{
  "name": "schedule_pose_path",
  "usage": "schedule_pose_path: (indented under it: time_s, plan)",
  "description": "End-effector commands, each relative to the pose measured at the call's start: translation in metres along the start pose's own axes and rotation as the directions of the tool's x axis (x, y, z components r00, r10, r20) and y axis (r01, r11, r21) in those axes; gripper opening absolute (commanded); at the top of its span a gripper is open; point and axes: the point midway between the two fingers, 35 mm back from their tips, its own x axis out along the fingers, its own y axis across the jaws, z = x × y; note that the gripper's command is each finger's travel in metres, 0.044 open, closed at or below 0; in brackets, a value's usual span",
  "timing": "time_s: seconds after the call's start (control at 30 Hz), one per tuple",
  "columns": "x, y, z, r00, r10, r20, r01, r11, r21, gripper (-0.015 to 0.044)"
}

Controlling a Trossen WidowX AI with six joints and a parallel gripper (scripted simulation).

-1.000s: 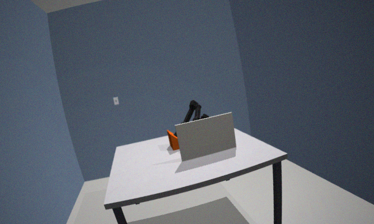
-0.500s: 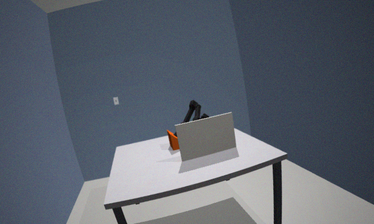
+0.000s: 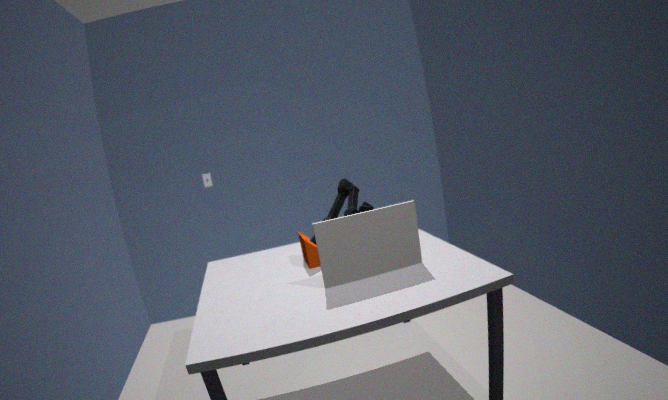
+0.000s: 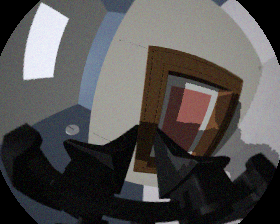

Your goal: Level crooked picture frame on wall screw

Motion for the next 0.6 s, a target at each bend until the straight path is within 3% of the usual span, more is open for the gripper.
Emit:
schedule_pose_path:
  time_s: [0.0, 0.57]
  plan:
    - [0.0004, 0.0045, 0.0006, 1.0, 0.012, 0.003, -0.012, 1.0, -0.004, 0.0]
    - [0.0004, 0.0027, 0.0013, 1.0, 0.012, 0.003, -0.012, 1.0, -0.004, 0.0]
